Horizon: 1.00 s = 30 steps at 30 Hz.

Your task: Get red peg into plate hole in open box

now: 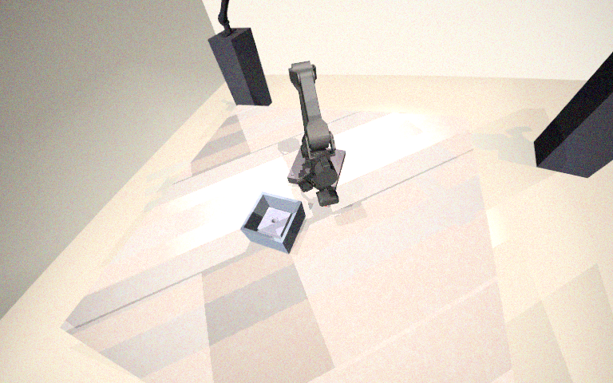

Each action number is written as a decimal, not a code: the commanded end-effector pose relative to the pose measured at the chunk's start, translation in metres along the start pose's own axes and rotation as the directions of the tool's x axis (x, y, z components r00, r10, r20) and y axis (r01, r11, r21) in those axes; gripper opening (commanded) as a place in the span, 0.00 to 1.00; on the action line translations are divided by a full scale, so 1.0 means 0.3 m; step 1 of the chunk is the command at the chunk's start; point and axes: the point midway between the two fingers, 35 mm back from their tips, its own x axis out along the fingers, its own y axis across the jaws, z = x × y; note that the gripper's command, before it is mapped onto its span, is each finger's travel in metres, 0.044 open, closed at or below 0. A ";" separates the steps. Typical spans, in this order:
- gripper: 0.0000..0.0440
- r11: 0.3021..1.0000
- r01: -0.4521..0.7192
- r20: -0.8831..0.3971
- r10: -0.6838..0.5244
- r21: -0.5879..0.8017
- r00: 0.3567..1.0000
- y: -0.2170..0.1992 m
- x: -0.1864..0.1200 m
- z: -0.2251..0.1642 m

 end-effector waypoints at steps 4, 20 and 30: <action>0.00 0.998 -0.057 0.074 0.060 -0.035 0.995 0.079 -0.101 0.067; 0.00 0.997 -0.077 0.216 0.076 -0.002 0.973 0.164 -0.228 0.283; 0.00 0.996 -0.069 0.267 0.052 0.055 0.962 0.167 -0.228 0.410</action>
